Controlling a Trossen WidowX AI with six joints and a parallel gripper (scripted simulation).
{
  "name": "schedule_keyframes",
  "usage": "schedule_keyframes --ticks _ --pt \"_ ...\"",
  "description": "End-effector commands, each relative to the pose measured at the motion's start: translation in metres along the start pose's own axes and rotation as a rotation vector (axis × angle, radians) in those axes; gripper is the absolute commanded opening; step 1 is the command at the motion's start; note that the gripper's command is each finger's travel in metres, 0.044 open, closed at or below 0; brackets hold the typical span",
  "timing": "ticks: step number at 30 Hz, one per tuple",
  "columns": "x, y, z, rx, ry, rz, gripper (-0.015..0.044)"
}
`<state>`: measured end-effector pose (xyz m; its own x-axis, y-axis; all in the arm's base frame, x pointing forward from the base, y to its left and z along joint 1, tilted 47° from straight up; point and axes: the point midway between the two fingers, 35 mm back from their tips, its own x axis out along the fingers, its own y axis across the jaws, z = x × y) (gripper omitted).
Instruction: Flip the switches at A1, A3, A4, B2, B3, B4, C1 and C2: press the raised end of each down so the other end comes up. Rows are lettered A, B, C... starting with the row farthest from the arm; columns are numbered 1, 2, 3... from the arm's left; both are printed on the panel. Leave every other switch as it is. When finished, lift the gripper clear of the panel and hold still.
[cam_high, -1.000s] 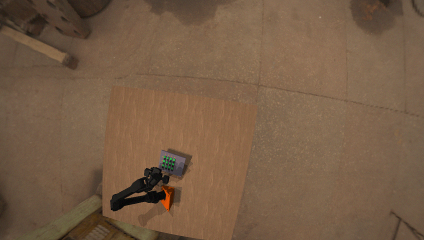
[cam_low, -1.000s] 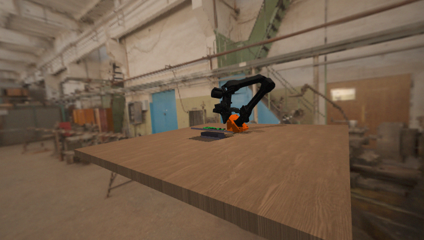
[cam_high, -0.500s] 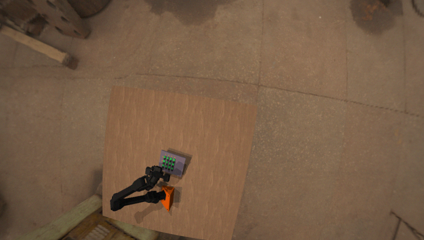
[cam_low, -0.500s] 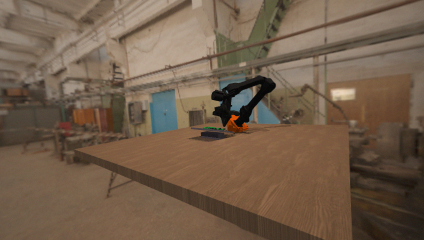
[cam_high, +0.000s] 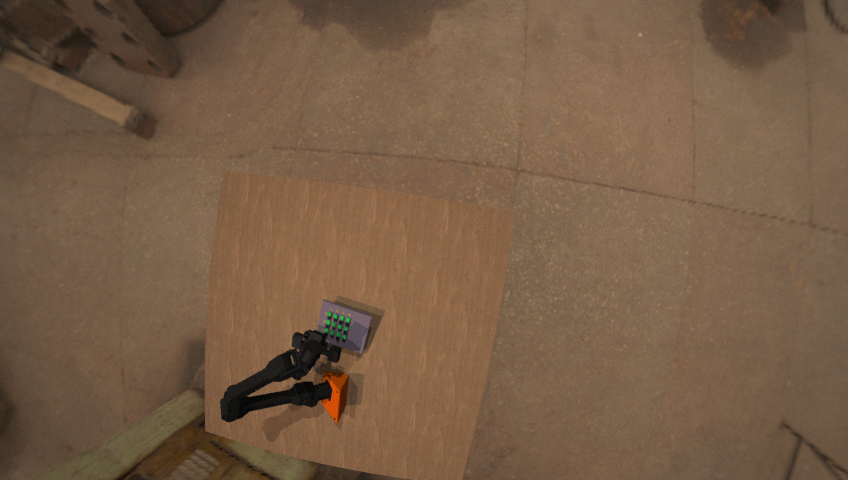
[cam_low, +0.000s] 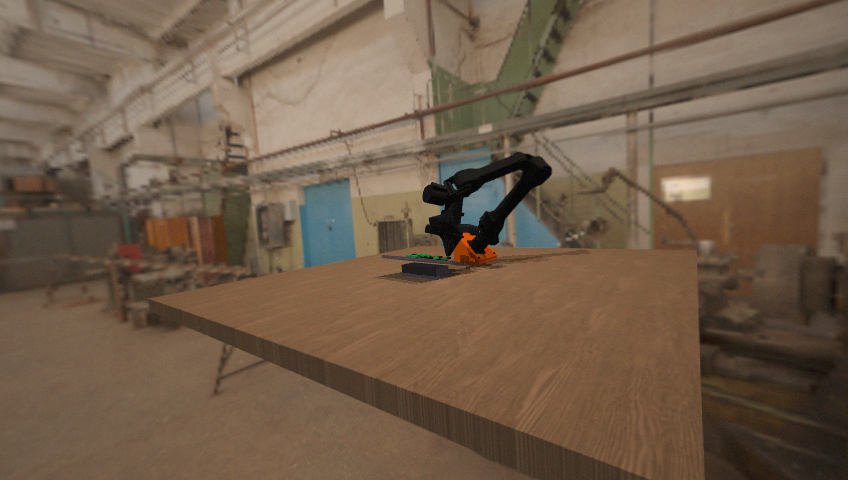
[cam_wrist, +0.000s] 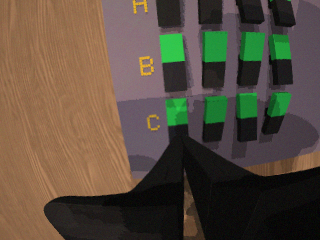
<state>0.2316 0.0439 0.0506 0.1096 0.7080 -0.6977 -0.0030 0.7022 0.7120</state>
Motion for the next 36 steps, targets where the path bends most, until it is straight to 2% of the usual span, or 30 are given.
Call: schedule_keyframes --ticks 1,36 --pt "0.0005 0.0005 0.0003 0.003 -0.002 0.005 0.0000" --pt "0.0038 0.0006 0.0003 0.003 -0.002 0.005 0.0000"
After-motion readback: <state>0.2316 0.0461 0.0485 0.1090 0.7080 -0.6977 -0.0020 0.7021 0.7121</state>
